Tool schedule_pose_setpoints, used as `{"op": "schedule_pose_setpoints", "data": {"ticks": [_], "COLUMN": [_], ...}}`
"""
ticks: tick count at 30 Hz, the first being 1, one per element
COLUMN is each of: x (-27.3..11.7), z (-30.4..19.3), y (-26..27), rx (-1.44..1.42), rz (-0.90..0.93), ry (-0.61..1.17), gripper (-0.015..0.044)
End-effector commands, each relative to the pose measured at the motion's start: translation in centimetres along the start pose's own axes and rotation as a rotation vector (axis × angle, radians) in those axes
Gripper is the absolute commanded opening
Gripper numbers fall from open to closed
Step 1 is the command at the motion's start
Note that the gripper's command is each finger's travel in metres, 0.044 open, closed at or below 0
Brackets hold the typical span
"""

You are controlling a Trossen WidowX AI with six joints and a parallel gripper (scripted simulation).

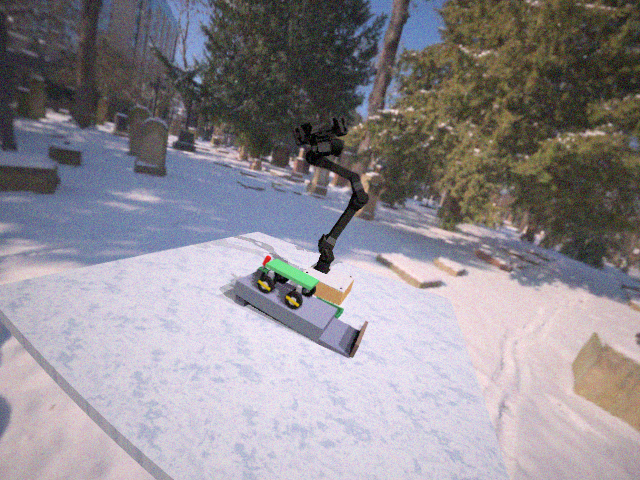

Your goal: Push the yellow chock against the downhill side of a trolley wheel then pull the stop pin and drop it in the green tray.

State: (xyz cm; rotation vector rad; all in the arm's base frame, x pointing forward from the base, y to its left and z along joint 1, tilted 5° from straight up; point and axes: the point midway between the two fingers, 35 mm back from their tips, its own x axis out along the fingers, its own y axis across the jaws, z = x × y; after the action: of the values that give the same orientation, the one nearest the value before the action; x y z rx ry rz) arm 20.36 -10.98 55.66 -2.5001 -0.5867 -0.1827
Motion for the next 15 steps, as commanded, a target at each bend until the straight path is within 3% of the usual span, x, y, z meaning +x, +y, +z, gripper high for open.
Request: {"op": "schedule_pose_setpoints", "data": {"ticks": [1, 8, 15], "x": [0.0, 0.3, 0.4], "z": [-0.1, -2.0, -1.9], "y": [0.1, 4.8, 11.9], "rx": [0.017, 0.661, 1.353], "rz": [-0.001, -0.027, -0.026], "ry": [0.004, 0.167, 0.371], "gripper": [0.0374, 0.0190, 0.0190]}}
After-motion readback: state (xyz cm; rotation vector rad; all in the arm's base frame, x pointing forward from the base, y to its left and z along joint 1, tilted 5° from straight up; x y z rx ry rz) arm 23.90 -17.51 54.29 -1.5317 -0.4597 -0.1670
